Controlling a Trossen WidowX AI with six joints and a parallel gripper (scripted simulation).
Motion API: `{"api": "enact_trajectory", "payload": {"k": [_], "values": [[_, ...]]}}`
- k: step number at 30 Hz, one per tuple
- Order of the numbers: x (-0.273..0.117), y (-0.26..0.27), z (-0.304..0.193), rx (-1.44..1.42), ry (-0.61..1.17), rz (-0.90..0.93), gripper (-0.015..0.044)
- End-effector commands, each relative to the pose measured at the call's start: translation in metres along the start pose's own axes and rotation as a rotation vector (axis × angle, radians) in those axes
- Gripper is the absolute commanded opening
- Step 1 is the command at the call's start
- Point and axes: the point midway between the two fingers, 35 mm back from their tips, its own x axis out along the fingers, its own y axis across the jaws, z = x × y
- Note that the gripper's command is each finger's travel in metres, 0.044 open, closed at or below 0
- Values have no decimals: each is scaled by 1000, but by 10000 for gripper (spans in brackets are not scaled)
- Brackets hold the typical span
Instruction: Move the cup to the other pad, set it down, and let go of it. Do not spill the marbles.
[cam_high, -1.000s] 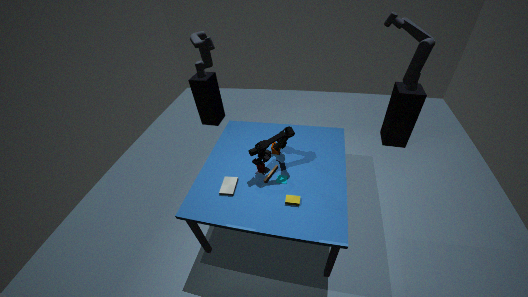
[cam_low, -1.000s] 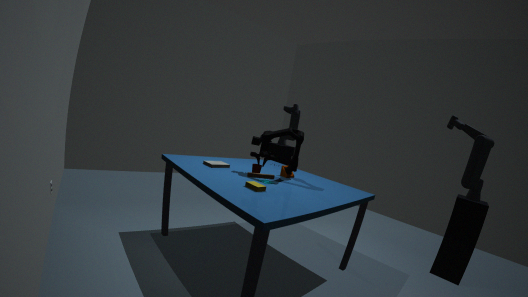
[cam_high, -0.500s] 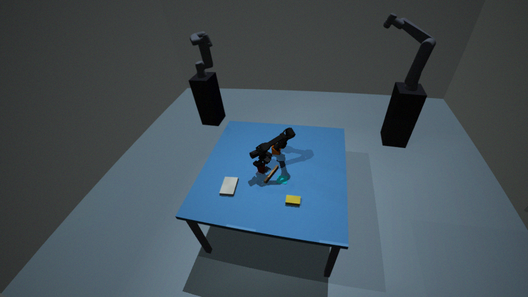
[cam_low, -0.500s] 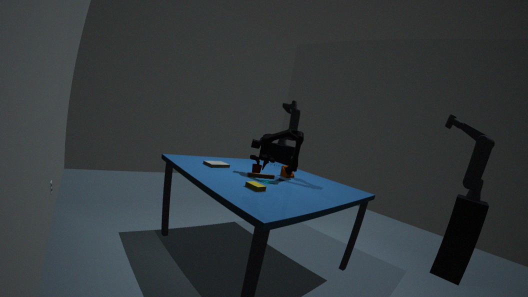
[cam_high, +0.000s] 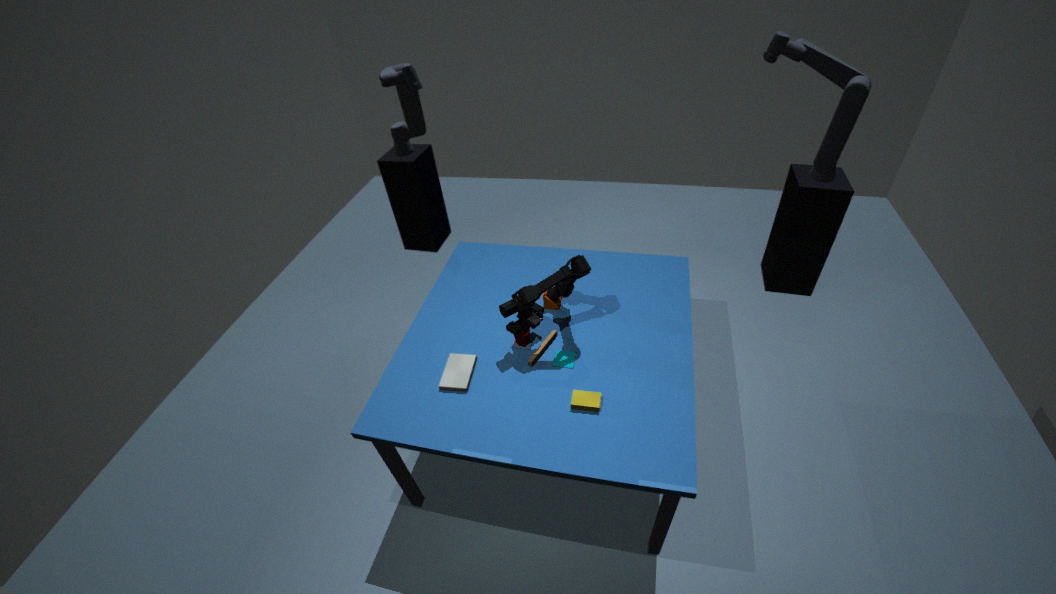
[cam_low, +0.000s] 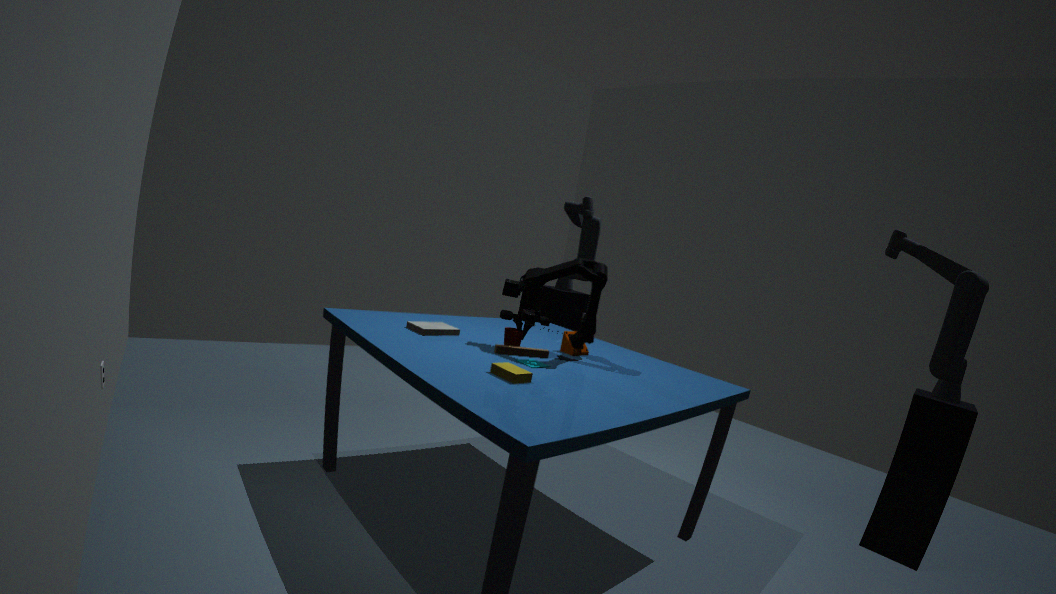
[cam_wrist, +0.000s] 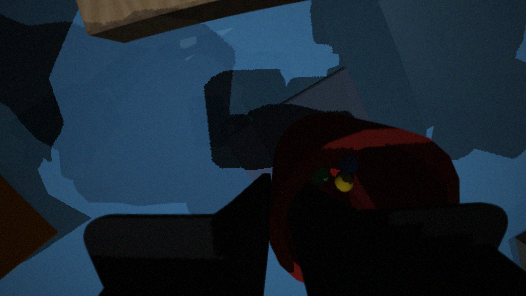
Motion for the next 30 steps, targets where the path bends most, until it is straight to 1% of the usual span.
{"api": "enact_trajectory", "payload": {"k": [1,7,21,30], "values": [[0,0,0,0,0,0,0],[-8,-1,0,1,0,0,0],[-53,2,0,8,-2,3,0],[-55,4,0,9,-3,4,0]]}}
